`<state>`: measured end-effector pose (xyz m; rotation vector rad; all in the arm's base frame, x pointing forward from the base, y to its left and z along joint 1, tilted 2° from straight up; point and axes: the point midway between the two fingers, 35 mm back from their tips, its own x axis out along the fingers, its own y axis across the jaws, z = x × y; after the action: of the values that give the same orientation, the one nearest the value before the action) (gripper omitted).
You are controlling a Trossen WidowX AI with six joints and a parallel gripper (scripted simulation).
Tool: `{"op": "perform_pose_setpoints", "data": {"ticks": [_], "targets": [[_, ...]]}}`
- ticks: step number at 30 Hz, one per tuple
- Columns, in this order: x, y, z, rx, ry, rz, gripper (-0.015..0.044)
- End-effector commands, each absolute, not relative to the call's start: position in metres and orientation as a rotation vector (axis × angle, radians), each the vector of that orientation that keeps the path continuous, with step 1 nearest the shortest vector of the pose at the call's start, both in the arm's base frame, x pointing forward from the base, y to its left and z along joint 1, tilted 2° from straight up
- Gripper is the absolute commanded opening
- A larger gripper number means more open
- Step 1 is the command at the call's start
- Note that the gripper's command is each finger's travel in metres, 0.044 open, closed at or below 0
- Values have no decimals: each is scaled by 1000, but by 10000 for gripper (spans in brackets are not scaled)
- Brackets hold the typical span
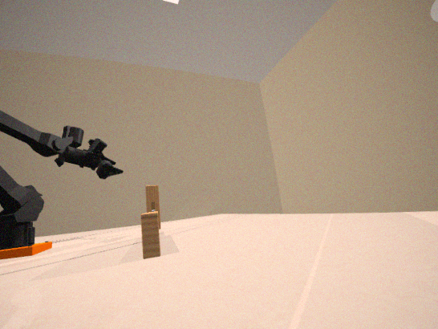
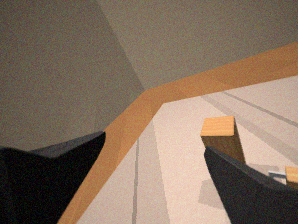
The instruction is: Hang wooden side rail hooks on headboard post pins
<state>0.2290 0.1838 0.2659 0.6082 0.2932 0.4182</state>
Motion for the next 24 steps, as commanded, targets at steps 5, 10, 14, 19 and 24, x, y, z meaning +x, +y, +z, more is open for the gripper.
{"op": "perform_pose_setpoints", "data": {"ticks": [5, 10, 14, 19, 24], "targets": [[258, 158, 194, 385, 310, 387, 440], [266, 133, 152, 264, 323, 371, 440], [265, 112, 121, 174, 337, 363, 440], [259, 94, 96, 101, 349, 358, 440], [259, 94, 96, 101, 349, 358, 440]]}}
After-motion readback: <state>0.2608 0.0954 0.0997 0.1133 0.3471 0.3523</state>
